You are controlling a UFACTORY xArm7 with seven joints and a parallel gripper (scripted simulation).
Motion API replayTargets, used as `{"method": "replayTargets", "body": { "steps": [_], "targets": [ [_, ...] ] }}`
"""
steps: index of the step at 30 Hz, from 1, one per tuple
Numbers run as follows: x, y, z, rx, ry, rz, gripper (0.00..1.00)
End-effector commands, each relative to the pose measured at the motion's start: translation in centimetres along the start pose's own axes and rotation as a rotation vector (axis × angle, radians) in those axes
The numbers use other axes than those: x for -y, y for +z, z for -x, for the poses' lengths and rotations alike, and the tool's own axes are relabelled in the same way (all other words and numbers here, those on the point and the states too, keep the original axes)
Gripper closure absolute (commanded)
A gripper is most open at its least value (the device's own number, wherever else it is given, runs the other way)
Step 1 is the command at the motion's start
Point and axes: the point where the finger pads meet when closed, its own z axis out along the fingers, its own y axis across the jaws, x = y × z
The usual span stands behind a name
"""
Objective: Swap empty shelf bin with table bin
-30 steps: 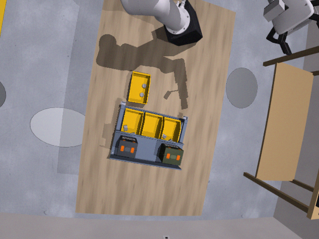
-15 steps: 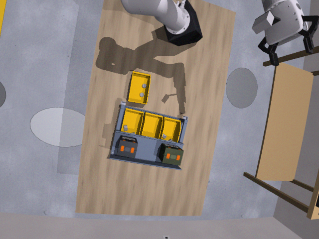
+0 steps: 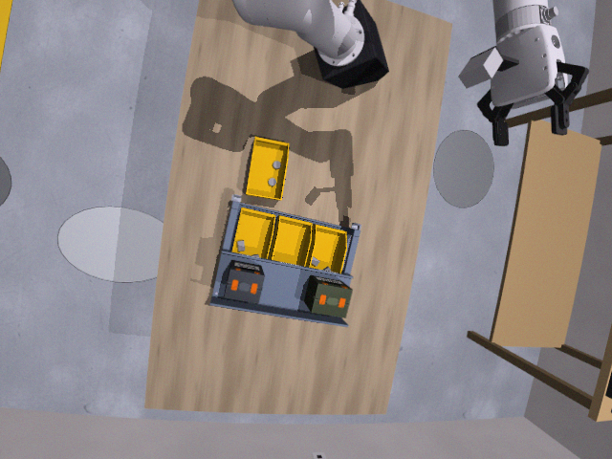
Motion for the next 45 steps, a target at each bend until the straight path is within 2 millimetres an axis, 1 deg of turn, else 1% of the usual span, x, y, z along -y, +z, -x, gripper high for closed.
{"method": "replayTargets", "body": {
  "steps": [1,8,10,17,19,26,28,35,36,43,45],
  "targets": [
    [-2.3,1.8,-1.2,-0.031,0.044,0.09,0.0],
    [-2.3,1.8,-1.2,-0.031,0.044,0.09,0.0],
    [-4.7,3.2,-2.5,-0.064,0.087,0.176,0.0],
    [-4.7,3.2,-2.5,-0.064,0.087,0.176,0.0],
    [-7.1,4.4,-3.7,-0.098,0.132,0.26,0.0],
    [-7.1,4.4,-3.7,-0.098,0.132,0.26,0.0],
    [-9.5,5.5,-4.9,-0.134,0.178,0.342,0.0],
    [-9.5,5.5,-4.9,-0.134,0.178,0.342,0.0],
    [-10.7,5.9,-5.5,-0.153,0.203,0.382,0.0],
    [-10.7,5.9,-5.5,-0.153,0.203,0.382,0.0],
    [-13.1,6.6,-6.6,-0.191,0.252,0.46,0.0]
  ]
}}
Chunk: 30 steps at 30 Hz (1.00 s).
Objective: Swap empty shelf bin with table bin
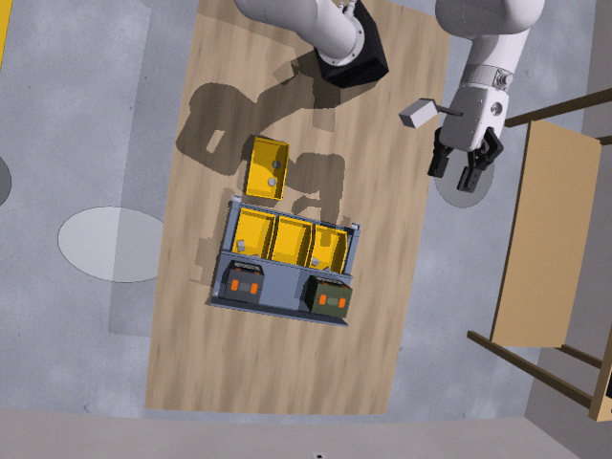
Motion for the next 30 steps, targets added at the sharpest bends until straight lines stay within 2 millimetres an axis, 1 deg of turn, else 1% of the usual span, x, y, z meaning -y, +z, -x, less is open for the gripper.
{"method": "replayTargets", "body": {
  "steps": [1,11,13,21,23,30],
  "targets": [
    [-1.4,1.6,-1.3,-0.035,0.05,0.073,0.0],
    [-1.4,1.6,-1.3,-0.035,0.05,0.073,0.0],
    [-3.0,3.1,-2.7,-0.072,0.103,0.148,0.0],
    [-3.0,3.1,-2.7,-0.072,0.103,0.148,0.0],
    [-4.7,4.4,-4.0,-0.11,0.158,0.22,0.0],
    [-4.7,4.4,-4.0,-0.11,0.158,0.22,0.0]
  ]
}}
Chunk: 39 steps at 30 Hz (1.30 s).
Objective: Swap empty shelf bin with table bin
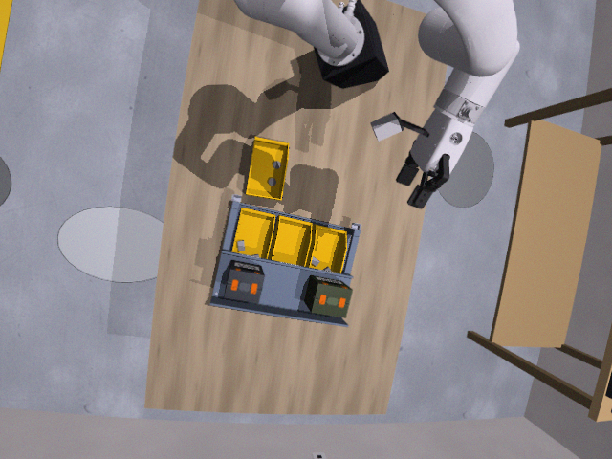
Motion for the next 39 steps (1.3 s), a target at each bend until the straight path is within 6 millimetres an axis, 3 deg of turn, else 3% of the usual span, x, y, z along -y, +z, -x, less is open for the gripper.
{"method": "replayTargets", "body": {
  "steps": [1,4,15,17,26,28,39],
  "targets": [
    [0.1,0.0,0.1,0.002,0.006,0.002,0.0],
    [-1.0,1.6,-1.3,-0.035,0.062,0.071,0.0],
    [-1.0,1.6,-1.3,-0.035,0.062,0.071,0.0],
    [-2.2,3.0,-2.6,-0.072,0.12,0.137,0.0],
    [-2.2,3.0,-2.6,-0.072,0.12,0.137,0.0],
    [-3.3,4.3,-3.9,-0.109,0.178,0.199,0.0],
    [-3.9,4.9,-4.6,-0.128,0.208,0.228,0.0]
  ]
}}
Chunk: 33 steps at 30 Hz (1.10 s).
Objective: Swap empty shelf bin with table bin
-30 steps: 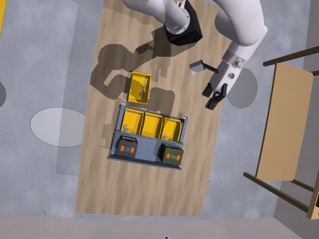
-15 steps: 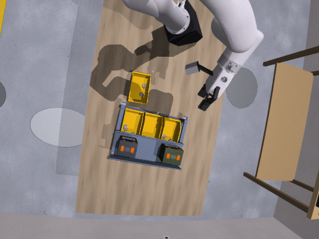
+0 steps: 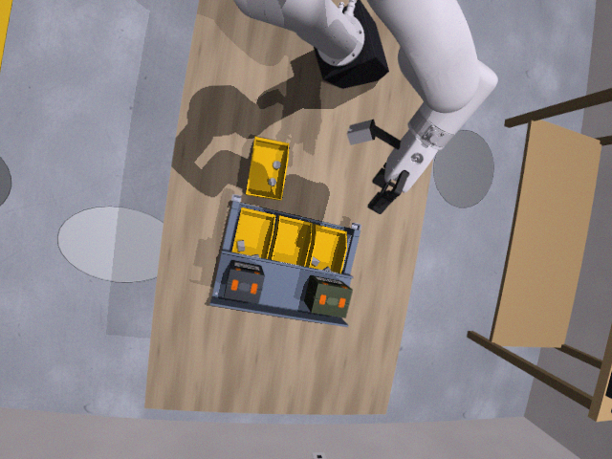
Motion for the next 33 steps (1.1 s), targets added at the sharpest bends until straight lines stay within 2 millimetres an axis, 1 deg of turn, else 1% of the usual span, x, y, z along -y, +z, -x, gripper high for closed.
{"method": "replayTargets", "body": {
  "steps": [1,10,12,21,23,32,33],
  "targets": [
    [-0.6,1.4,-1.2,-0.034,0.062,0.058,0.0],
    [-0.6,1.4,-1.2,-0.034,0.062,0.058,0.0],
    [-1.2,2.7,-2.4,-0.07,0.123,0.113,0.0],
    [-1.2,2.7,-2.4,-0.07,0.123,0.113,0.0],
    [-1.9,3.9,-3.7,-0.105,0.183,0.165,0.0],
    [-1.9,3.9,-3.7,-0.105,0.183,0.165,0.0],
    [-2.3,4.4,-4.2,-0.122,0.214,0.19,0.0]
  ]
}}
